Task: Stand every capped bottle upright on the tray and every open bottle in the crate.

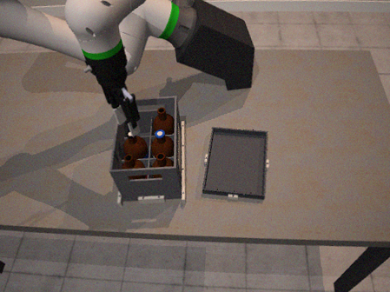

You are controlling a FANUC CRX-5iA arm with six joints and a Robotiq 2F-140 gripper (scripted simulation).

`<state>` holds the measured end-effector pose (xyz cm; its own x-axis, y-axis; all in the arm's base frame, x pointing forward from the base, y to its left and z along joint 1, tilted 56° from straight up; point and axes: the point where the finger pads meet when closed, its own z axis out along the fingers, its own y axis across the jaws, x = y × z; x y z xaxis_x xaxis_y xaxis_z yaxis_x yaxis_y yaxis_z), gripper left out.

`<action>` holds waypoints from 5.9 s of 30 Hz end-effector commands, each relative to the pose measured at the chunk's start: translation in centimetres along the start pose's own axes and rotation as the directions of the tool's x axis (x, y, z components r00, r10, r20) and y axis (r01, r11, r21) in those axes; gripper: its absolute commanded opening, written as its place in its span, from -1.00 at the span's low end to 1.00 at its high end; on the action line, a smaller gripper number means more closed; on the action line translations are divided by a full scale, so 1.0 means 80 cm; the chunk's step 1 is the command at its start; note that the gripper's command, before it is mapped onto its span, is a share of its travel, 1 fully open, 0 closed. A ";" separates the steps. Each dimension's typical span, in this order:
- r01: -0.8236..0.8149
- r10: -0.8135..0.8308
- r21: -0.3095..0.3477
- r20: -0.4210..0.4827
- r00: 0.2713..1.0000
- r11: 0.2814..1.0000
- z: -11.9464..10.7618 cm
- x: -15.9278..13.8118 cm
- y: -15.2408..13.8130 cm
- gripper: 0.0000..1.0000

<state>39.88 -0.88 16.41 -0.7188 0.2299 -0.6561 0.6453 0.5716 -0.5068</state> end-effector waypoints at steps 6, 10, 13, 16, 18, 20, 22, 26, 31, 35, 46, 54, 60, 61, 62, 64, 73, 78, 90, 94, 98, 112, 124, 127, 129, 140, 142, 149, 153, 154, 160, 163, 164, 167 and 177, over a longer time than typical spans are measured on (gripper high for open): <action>0.033 -0.033 0.000 0.000 0.999 0.999 0.000 0.000 0.000 -0.24; 0.033 -0.033 0.000 0.000 0.999 0.999 0.000 0.000 0.000 -0.24; 0.033 -0.033 0.000 0.000 0.999 0.999 0.000 0.000 0.000 -0.24; 0.033 -0.033 0.000 0.000 0.999 0.999 0.000 0.000 0.000 -0.24; 0.033 -0.033 0.000 0.000 0.999 0.999 0.002 0.000 0.000 -0.24; 0.033 -0.033 0.000 0.000 0.999 0.999 0.007 0.000 0.000 -0.24; 0.033 -0.033 0.000 0.000 0.999 0.999 0.011 0.000 0.000 -0.24; 0.033 -0.033 0.000 0.000 0.999 0.999 0.020 0.000 0.000 -0.24; 0.033 -0.033 0.000 0.000 0.999 0.999 0.032 0.001 0.000 -0.24; 0.033 -0.033 -0.001 0.000 0.999 0.999 0.036 0.001 0.000 -0.24; 0.033 -0.033 -0.001 0.000 0.999 0.999 0.054 0.000 0.000 -0.24; 0.033 -0.033 -0.001 0.000 0.999 0.999 0.063 0.000 0.000 -0.24; 0.033 -0.033 -0.001 0.000 0.999 0.999 0.071 0.000 0.000 -0.24; 0.033 -0.033 -0.001 0.000 0.999 0.999 0.072 0.000 0.000 -0.24; 0.033 -0.033 -0.001 0.000 0.999 0.999 0.073 0.000 0.000 -0.24; 0.033 -0.033 -0.001 0.000 0.999 0.999 0.076 0.000 0.000 -0.24; 0.033 -0.033 -0.001 0.000 0.999 0.999 0.079 0.000 0.000 -1.00; 0.033 -0.033 -0.001 0.000 0.999 0.999 0.079 0.000 0.000 -1.00; 0.033 -0.033 -0.001 0.000 0.999 0.999 0.079 0.000 0.000 -1.00; 0.033 -0.033 -0.001 0.000 0.999 0.999 0.079 0.000 0.000 -1.00; 0.033 -0.033 -0.001 0.000 0.999 0.999 0.079 0.000 0.000 -1.00; 0.033 -0.033 -0.001 0.000 0.999 0.999 0.079 0.000 0.000 -1.00; 0.033 -0.033 -0.001 0.000 0.999 0.999 0.079 0.000 0.000 -1.00; 0.033 -0.033 -0.001 0.000 0.999 0.999 0.079 0.000 0.000 -1.00; 0.033 -0.033 -0.001 0.000 0.999 0.999 0.079 0.000 0.000 -1.00; 0.033 -0.033 -0.001 0.000 0.999 0.999 0.062 0.000 0.000 -1.00; 0.033 -0.033 -0.001 0.000 0.999 0.999 0.054 0.000 0.000 -1.00; 0.033 -0.033 -0.001 0.000 0.999 0.999 0.024 0.000 0.000 -1.00; 0.033 -0.033 0.000 0.000 0.999 0.999 0.016 0.000 0.000 -1.00; 0.033 -0.033 0.000 -0.001 0.999 0.999 0.013 0.000 0.000 -1.00; 0.033 -0.033 0.000 -0.001 0.999 0.999 -0.012 0.000 0.000 -1.00; 0.033 -0.033 0.000 -0.001 0.999 0.999 -0.025 0.000 0.000 -1.00; 0.033 -0.033 0.000 0.000 0.999 0.999 -0.029 0.000 0.000 -1.00; 0.033 -0.033 0.000 0.000 0.999 0.999 -0.041 0.000 0.000 -1.00; 0.033 -0.033 0.000 -0.001 0.999 0.999 -0.074 0.000 0.000 -1.00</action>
<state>38.48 3.34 19.41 -0.7399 0.2115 -0.6386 0.6212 0.5790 -0.5281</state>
